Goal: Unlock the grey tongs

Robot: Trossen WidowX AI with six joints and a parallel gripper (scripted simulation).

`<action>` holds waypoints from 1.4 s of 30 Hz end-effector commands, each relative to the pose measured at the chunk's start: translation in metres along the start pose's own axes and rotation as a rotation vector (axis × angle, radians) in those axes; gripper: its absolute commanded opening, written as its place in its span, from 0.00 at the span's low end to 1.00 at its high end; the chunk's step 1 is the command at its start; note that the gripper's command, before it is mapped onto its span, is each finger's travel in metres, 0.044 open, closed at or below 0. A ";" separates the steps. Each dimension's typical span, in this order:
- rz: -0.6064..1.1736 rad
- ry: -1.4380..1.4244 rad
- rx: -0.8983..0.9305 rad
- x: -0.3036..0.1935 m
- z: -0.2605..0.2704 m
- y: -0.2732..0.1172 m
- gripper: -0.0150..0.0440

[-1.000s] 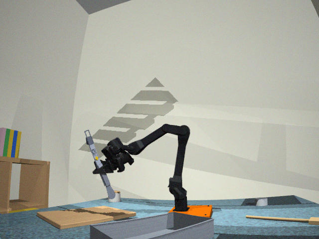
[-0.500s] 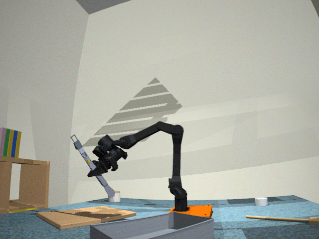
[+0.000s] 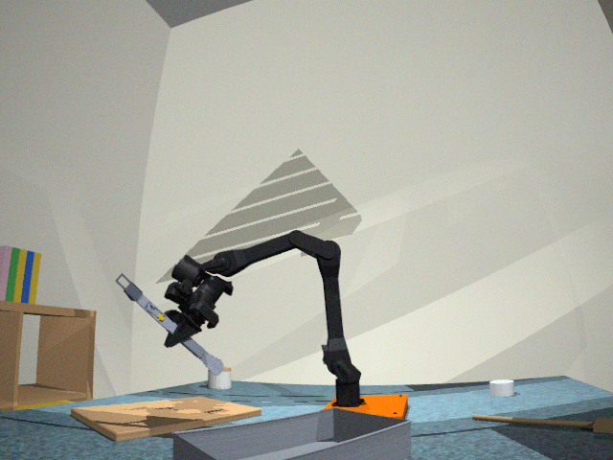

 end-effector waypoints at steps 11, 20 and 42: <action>0.225 -0.022 -0.028 0.006 0.005 0.005 0.00; 0.379 -0.049 -0.041 0.005 0.011 0.005 0.00; 0.701 -0.153 -0.064 0.004 0.026 -0.005 0.00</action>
Point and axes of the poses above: the point midway between the two fingers, 35 mm back from their tips, its own y axis out along the fingers, its own z axis across the jaws, x = y × z, the point moved 2 cm from there along -y, back along the fingers, and after that the axes turned 2 degrees about y, right-handed, at the moved point
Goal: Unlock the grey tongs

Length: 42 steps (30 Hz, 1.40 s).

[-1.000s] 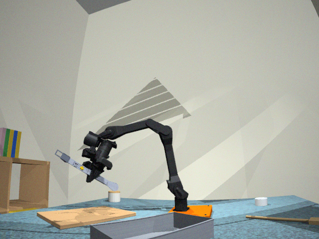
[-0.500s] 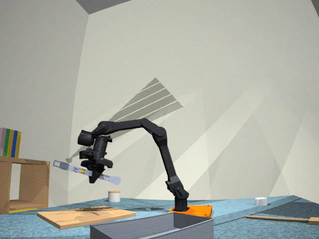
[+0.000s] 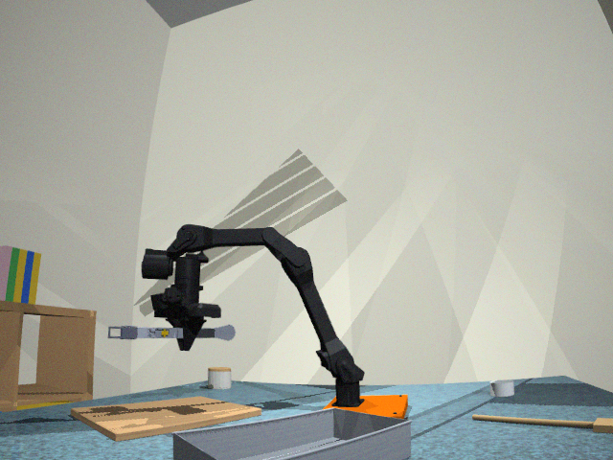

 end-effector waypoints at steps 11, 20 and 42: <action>0.017 -0.012 -0.010 0.000 0.000 0.000 0.00; 0.017 -0.012 -0.009 0.002 -0.002 0.015 0.00; 0.016 -0.011 -0.008 0.004 -0.004 0.051 0.00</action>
Point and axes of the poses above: the point midway between the two fingers, 35 mm back from their tips, its own y axis out along the fingers, its own z axis across the jaws, x = y × z, the point moved 2 cm from there along -y, back along the fingers, and after that the axes turned 2 degrees about y, right-handed, at the moved point
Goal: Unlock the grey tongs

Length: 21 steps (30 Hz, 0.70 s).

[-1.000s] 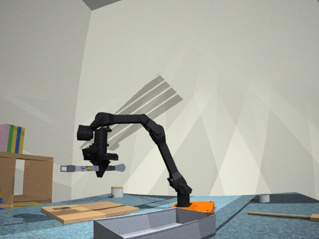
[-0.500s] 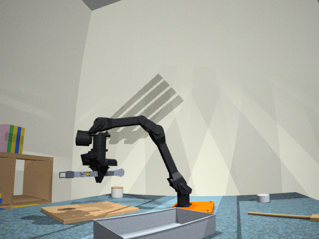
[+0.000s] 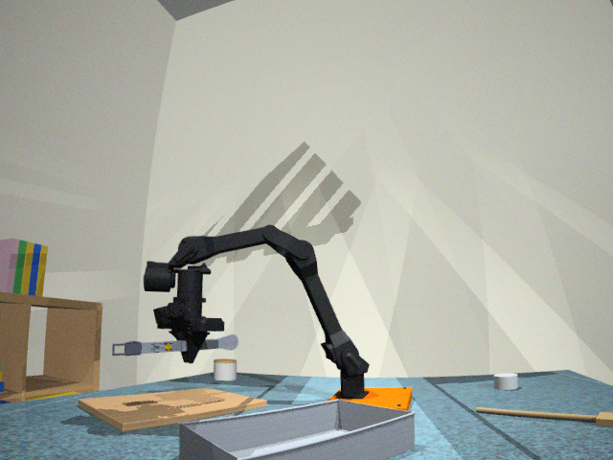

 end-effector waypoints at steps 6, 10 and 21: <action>-0.002 0.002 -0.003 0.000 -0.001 0.015 0.00; -0.002 0.002 -0.003 0.000 0.000 0.021 0.00; -0.002 0.003 -0.002 -0.001 0.000 0.039 0.00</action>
Point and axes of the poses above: the point midway between the two fingers, 35 mm back from their tips, its own y axis out along the fingers, its own z axis across the jaws, x = y × z, the point moved 2 cm from there along -y, back along the fingers, and after that the axes turned 2 degrees about y, right-handed, at the moved point
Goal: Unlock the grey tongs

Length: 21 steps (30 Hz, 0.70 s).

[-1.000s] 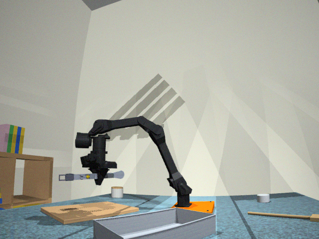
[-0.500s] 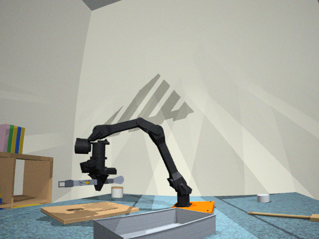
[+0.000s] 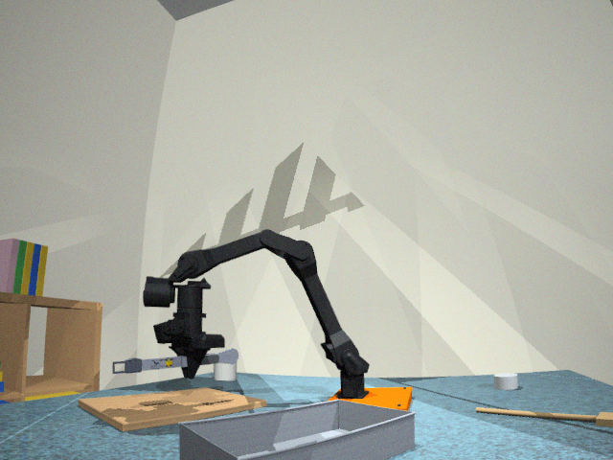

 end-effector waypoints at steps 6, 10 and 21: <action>-0.002 0.005 -0.002 -0.001 0.001 0.015 0.00; -0.002 0.005 -0.002 -0.002 0.001 0.021 0.00; 0.002 0.001 0.002 -0.004 0.003 0.029 0.04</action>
Point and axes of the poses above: the point midway between the two fingers, 35 mm back from their tips, its own y axis out along the fingers, its own z axis across the jaws, x = y × z, the point moved 2 cm from there along -y, back along the fingers, and after that the axes turned 2 degrees about y, right-handed, at the moved point
